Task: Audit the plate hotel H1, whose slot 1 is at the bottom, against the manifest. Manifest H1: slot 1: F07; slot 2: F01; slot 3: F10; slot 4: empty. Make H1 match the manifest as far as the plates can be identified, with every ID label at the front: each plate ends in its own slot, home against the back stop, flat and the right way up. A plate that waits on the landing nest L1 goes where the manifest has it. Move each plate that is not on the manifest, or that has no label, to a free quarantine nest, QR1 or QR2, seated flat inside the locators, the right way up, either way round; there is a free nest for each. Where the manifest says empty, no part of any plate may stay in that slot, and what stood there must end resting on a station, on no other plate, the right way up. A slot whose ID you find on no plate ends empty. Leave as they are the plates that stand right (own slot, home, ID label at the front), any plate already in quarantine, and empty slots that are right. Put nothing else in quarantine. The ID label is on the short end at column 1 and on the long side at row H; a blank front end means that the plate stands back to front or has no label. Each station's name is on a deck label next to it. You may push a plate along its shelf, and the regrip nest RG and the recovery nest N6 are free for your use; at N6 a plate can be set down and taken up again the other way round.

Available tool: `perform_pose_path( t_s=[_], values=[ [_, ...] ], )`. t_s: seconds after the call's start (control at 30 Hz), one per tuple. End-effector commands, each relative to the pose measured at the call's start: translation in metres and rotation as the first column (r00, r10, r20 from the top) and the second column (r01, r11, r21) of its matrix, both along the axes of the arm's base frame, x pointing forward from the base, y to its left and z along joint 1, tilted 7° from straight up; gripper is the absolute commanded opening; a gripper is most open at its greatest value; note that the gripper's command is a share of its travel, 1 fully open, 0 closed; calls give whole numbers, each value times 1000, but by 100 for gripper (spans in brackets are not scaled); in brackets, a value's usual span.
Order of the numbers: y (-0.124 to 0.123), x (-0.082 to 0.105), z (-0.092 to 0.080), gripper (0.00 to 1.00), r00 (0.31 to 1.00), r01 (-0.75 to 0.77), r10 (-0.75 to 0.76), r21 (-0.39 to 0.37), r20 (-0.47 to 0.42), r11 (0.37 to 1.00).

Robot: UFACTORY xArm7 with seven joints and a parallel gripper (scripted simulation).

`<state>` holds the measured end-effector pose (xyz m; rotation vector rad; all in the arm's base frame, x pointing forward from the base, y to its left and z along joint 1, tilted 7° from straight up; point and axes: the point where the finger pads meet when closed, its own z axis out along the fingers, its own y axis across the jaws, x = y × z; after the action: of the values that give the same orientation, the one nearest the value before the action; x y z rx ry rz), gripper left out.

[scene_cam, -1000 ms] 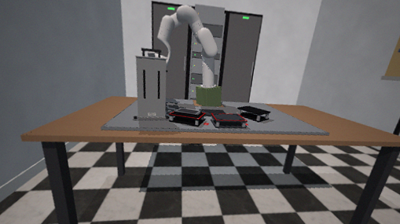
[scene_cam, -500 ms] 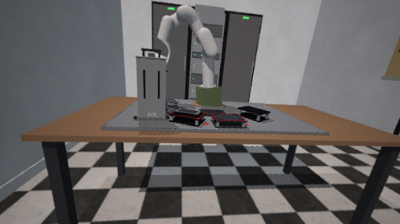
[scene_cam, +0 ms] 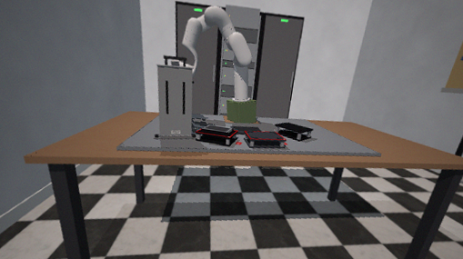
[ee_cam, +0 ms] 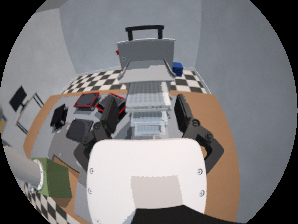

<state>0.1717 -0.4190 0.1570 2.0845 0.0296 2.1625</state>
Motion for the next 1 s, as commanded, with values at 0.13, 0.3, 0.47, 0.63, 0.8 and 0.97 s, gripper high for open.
perform_pose_path(
  t_s=[0.13,0.3,0.47,0.63,0.8,0.97],
  values=[
    [-1,0,1,100,1000,0,0,-3,0,1000],
    [-1,0,1,100,1000,0,0,-3,0,1000],
    [-1,0,1,100,1000,0,0,-3,0,1000],
    [-1,0,1,100,1000,0,0,-3,0,1000],
    [0,-5,1,100,1000,0,0,-3,0,1000],
    [0,-13,1,100,1000,0,0,-3,0,1000]
  ],
)
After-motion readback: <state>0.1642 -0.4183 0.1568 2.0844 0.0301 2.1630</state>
